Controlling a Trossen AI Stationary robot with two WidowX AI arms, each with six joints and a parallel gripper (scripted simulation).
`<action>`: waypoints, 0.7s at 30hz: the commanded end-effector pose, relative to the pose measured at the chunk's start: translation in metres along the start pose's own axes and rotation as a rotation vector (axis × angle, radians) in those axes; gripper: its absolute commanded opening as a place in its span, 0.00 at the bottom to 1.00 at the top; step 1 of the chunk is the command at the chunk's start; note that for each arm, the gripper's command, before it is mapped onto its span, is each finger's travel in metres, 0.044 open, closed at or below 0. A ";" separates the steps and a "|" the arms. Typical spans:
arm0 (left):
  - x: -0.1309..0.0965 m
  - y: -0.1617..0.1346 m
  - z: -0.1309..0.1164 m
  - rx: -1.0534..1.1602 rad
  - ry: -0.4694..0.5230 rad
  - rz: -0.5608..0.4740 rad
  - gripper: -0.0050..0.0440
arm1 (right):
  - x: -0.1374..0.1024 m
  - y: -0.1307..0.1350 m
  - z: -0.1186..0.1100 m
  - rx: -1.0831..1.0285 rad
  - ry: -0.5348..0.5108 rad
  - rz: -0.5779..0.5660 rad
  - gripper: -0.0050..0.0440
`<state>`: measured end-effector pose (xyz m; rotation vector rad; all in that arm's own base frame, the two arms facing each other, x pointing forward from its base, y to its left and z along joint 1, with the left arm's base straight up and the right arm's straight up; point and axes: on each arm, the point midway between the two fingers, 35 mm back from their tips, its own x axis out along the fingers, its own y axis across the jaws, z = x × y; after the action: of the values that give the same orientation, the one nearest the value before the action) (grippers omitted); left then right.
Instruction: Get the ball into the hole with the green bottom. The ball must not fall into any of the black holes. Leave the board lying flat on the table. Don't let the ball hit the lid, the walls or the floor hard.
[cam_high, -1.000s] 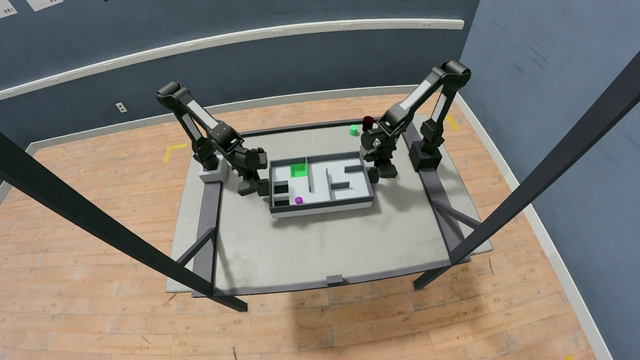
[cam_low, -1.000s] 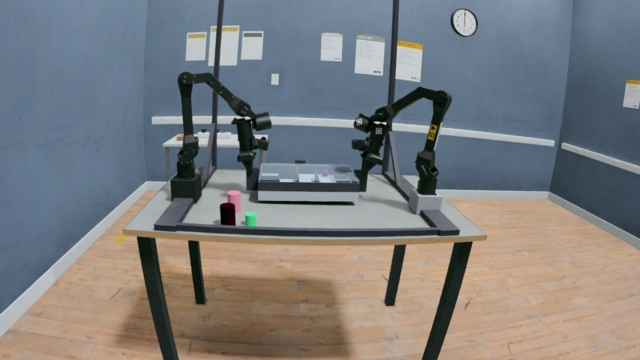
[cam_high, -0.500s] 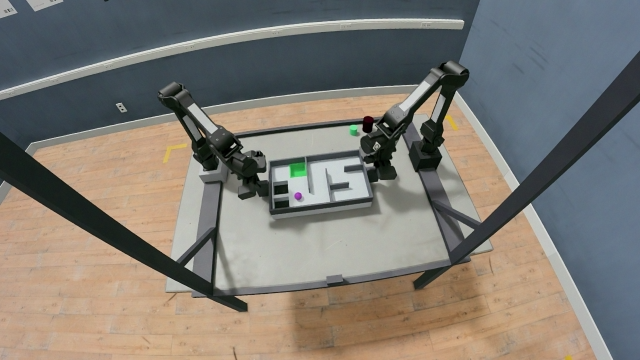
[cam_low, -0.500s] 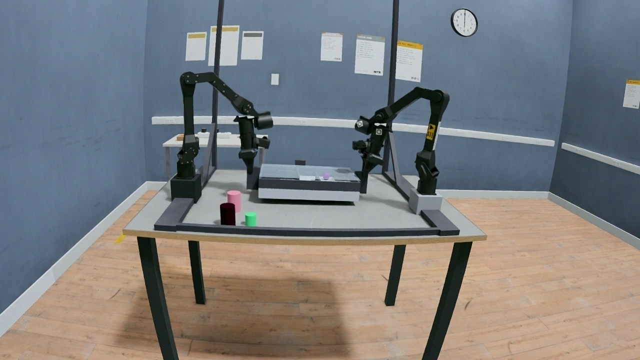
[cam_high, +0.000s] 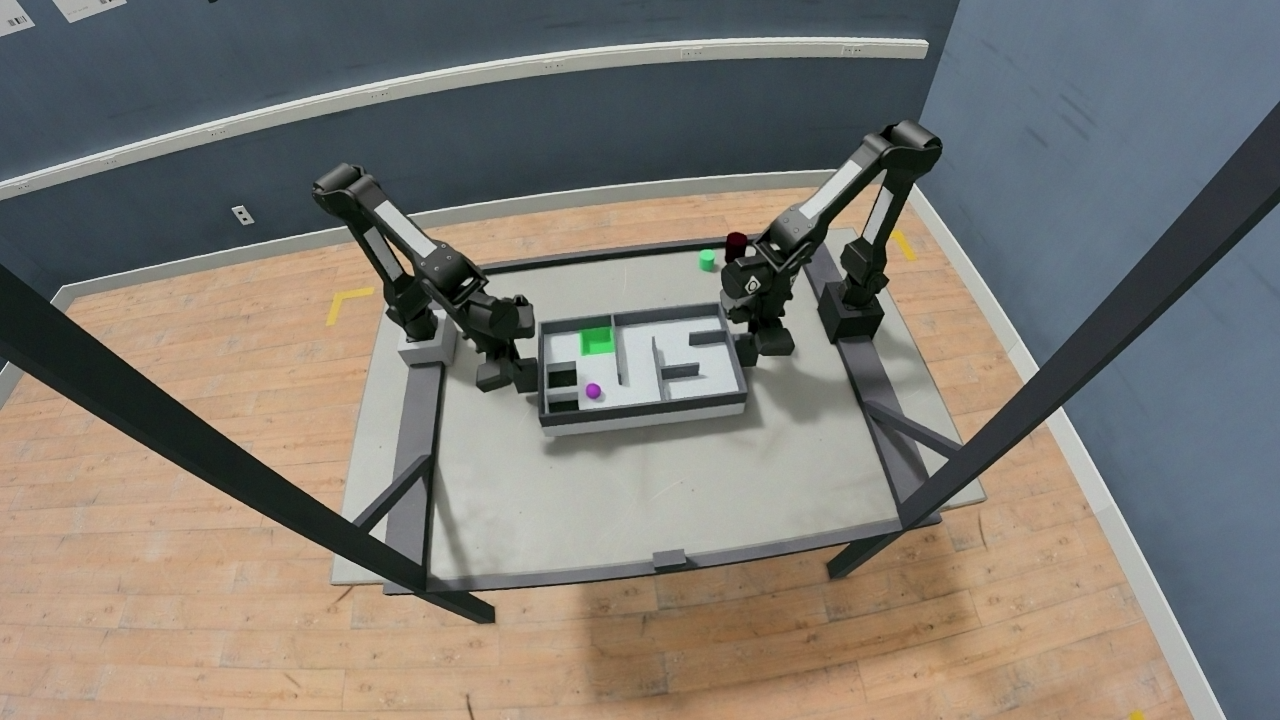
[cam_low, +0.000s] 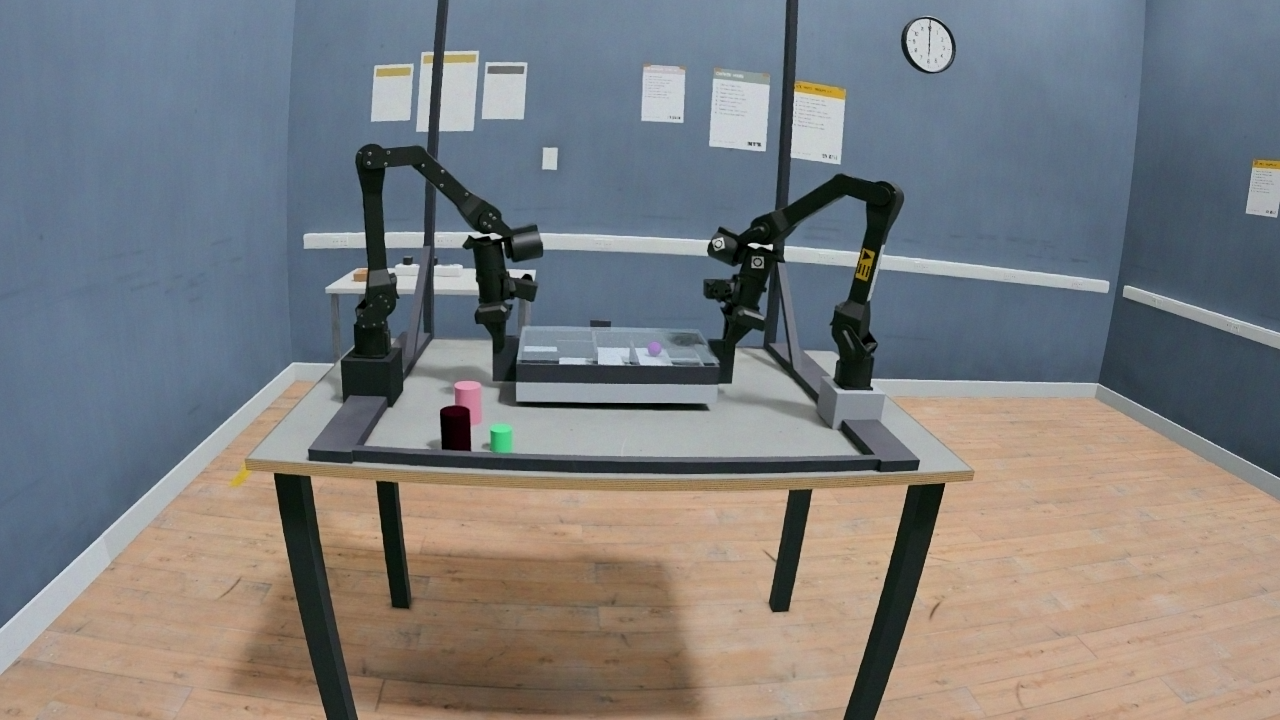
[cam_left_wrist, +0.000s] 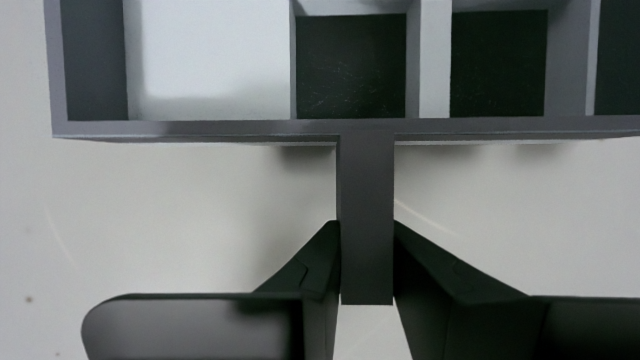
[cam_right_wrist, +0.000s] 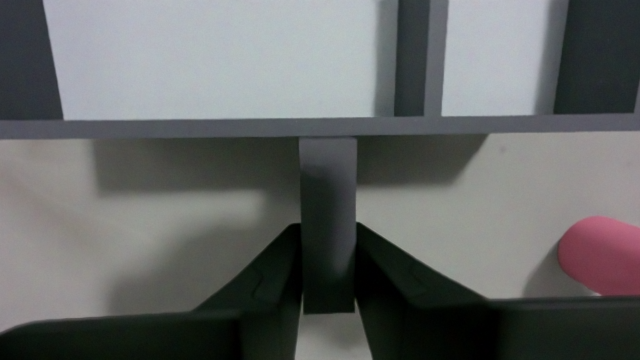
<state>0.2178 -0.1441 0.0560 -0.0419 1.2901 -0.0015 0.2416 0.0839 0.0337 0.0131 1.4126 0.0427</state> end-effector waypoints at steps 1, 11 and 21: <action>0.003 -0.002 -0.002 0.005 -0.046 0.020 0.00 | -0.014 0.007 0.014 -0.005 -0.010 -0.017 0.00; -0.008 -0.008 0.009 0.003 -0.058 -0.006 0.00 | -0.010 0.004 0.006 -0.005 -0.015 -0.012 0.00; -0.016 -0.007 0.016 0.003 0.004 -0.005 0.00 | 0.000 0.004 0.002 -0.005 -0.073 -0.012 0.00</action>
<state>0.2194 -0.1440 0.0600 -0.0269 1.3028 0.0115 0.2402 0.0845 0.0300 -0.0034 1.4006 0.0278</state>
